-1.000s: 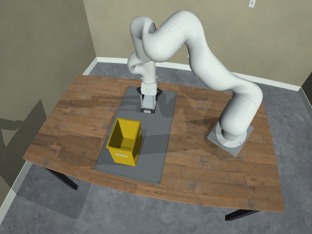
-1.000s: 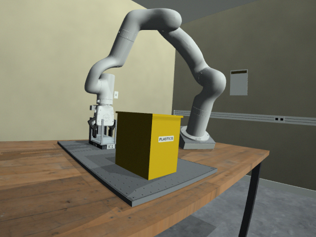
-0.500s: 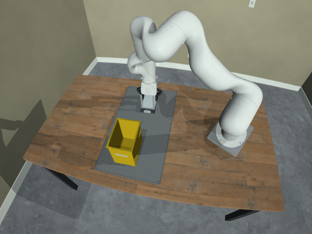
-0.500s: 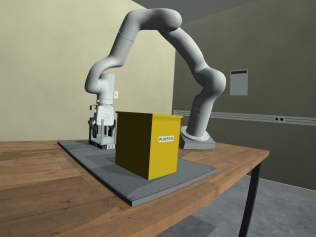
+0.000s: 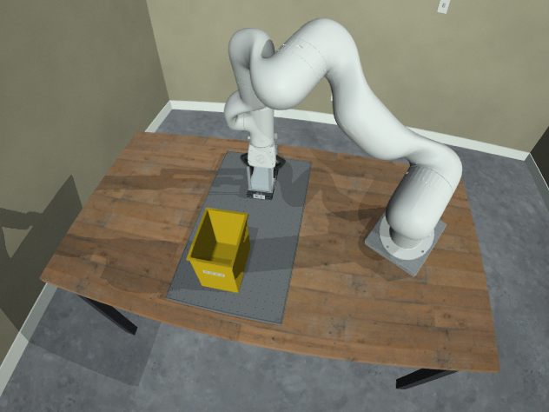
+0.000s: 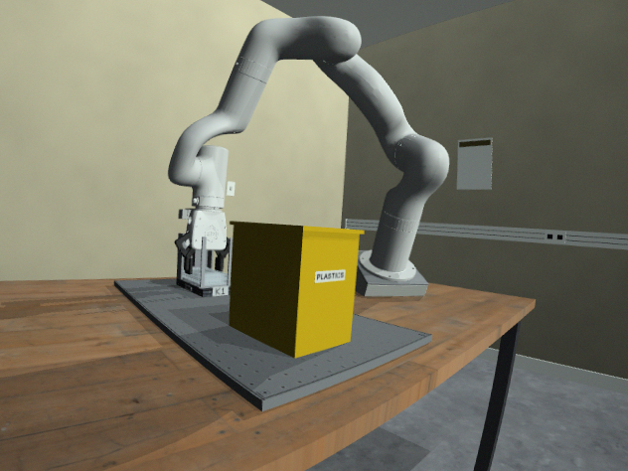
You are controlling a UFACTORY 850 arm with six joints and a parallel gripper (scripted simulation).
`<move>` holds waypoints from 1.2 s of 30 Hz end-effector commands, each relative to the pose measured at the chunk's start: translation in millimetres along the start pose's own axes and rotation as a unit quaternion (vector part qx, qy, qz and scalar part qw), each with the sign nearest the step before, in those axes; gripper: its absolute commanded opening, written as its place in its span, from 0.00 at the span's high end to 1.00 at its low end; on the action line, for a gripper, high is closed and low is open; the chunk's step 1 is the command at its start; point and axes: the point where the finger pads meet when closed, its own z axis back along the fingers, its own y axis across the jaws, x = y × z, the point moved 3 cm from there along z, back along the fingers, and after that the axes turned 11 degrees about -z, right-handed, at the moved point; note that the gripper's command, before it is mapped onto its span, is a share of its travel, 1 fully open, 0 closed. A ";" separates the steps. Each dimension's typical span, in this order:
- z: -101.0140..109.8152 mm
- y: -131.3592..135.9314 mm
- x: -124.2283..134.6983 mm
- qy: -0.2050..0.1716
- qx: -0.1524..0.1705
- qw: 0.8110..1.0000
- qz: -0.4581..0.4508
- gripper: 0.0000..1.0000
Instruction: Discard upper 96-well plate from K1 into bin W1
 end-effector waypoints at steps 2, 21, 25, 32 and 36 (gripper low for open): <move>0.8 -0.9 -0.2 0.000 -0.001 1.000 0.000 1.00; 0.8 -0.9 -0.2 0.000 -0.001 1.000 0.000 1.00; 0.8 -0.9 -0.2 0.000 -0.001 1.000 0.000 1.00; 5.5 -0.9 -0.3 0.000 -0.001 1.000 0.000 1.00; 8.1 -0.8 -0.3 0.000 -0.001 1.000 0.000 1.00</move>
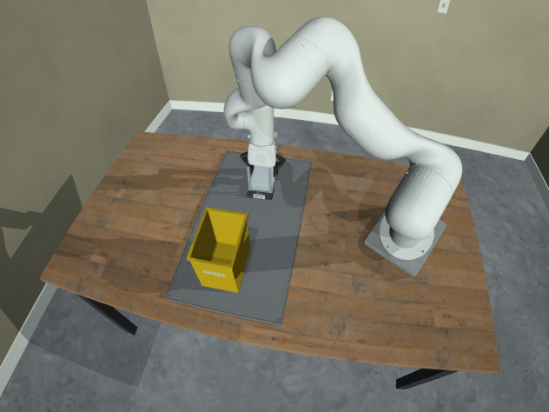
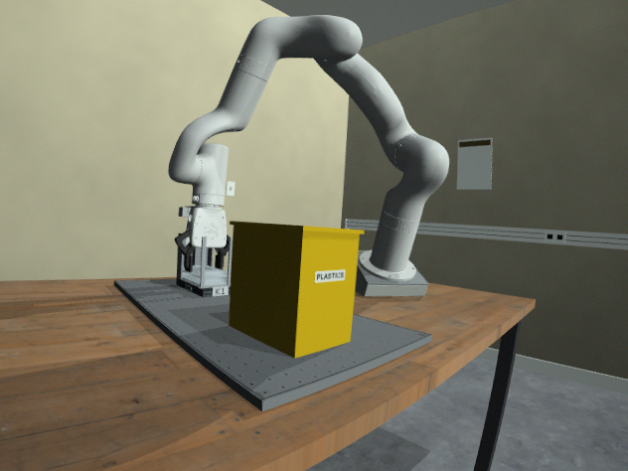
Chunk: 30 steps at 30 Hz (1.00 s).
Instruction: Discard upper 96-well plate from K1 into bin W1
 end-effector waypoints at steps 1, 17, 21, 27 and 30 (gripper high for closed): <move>2.9 -0.9 -0.2 0.000 -0.001 1.000 0.000 1.00; 12.1 -0.8 -0.2 0.000 -0.001 1.000 0.000 1.00; 14.1 -0.8 -0.2 0.000 -0.001 1.000 0.000 1.00; 14.9 -0.9 -0.2 0.000 -0.001 1.000 0.000 1.00; 18.2 -0.9 -0.2 0.000 -0.001 1.000 0.000 1.00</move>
